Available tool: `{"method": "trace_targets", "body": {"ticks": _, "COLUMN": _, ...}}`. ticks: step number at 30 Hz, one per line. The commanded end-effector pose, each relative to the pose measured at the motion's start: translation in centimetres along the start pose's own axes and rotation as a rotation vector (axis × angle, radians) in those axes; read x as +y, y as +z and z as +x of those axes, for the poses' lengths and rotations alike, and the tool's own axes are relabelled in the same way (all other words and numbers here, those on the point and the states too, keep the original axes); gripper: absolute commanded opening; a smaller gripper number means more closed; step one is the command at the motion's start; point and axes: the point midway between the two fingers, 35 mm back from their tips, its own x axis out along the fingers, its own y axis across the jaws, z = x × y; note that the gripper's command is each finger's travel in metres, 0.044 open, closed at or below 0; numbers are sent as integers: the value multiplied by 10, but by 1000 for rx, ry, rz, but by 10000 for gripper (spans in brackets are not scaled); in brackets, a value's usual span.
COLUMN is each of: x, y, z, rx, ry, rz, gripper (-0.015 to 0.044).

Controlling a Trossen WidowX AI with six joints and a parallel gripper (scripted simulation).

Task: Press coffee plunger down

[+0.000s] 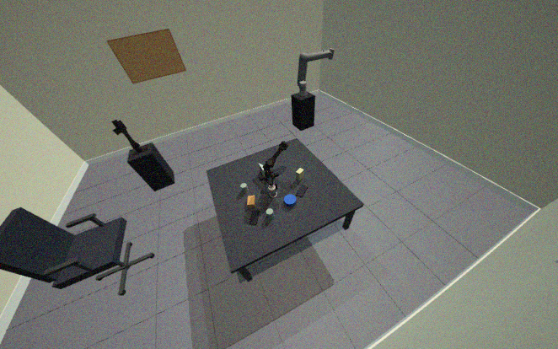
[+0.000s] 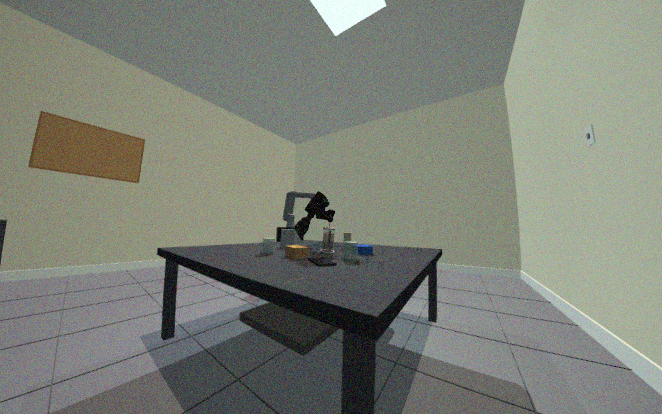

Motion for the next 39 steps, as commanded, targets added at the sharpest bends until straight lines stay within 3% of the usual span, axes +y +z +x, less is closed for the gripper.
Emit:
{"method": "trace_targets", "body": {"ticks": 1, "x": 1, "y": -18, "z": 7, "rx": 50, "ry": 8, "rz": 33, "gripper": 123}}
{"method": "trace_targets", "body": {"ticks": 39, "x": -3, "y": -14, "z": 10, "rx": 50, "ry": 9, "rz": 32, "gripper": 123}}
